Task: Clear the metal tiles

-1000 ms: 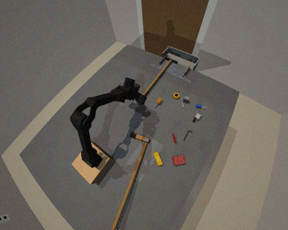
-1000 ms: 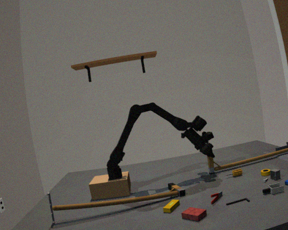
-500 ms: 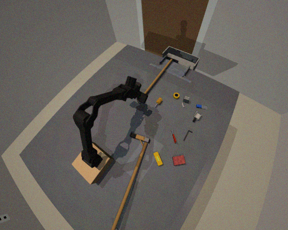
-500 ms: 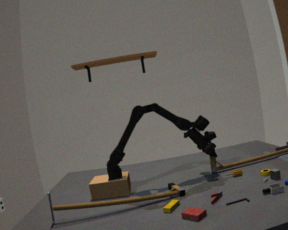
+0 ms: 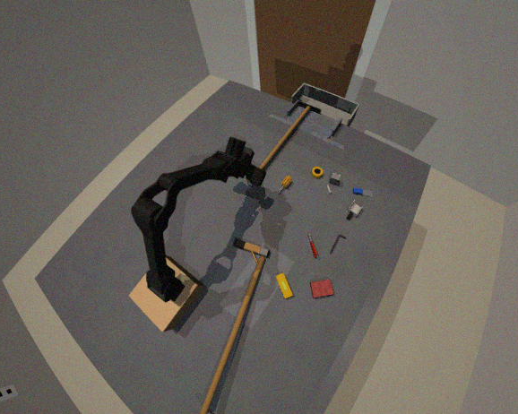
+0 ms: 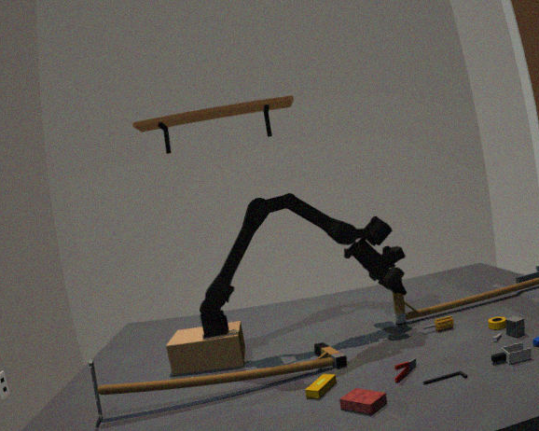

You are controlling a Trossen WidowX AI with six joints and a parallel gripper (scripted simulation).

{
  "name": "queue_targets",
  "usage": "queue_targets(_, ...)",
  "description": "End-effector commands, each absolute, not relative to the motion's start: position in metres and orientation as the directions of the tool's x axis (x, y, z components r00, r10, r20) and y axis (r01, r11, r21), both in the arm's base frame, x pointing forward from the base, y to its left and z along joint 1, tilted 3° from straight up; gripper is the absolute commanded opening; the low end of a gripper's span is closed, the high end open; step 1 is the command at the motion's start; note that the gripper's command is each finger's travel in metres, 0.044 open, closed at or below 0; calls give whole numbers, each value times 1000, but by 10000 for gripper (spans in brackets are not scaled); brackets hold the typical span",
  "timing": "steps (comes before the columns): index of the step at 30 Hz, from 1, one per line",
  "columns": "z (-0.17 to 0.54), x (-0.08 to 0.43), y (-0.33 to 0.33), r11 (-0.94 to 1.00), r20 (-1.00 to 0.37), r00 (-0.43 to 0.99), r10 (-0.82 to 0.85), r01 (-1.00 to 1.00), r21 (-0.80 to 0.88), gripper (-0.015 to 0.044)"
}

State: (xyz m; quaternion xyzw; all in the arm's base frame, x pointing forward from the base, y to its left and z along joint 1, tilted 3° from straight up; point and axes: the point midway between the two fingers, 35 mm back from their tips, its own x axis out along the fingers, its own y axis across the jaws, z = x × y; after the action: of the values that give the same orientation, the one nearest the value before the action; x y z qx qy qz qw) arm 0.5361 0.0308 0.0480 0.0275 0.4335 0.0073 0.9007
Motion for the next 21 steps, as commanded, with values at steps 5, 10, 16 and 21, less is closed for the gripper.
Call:
queue_targets(5, 49, 537, 31, 998, -777, 629, 37, 10, 56, 0)
queue_targets(10, 51, 532, 31, 998, -777, 629, 37, 10, 56, 0)
queue_targets(16, 53, 524, 32, 998, -776, 629, 37, 10, 56, 0)
queue_targets(21, 54, 517, 33, 998, -776, 629, 37, 9, 56, 0)
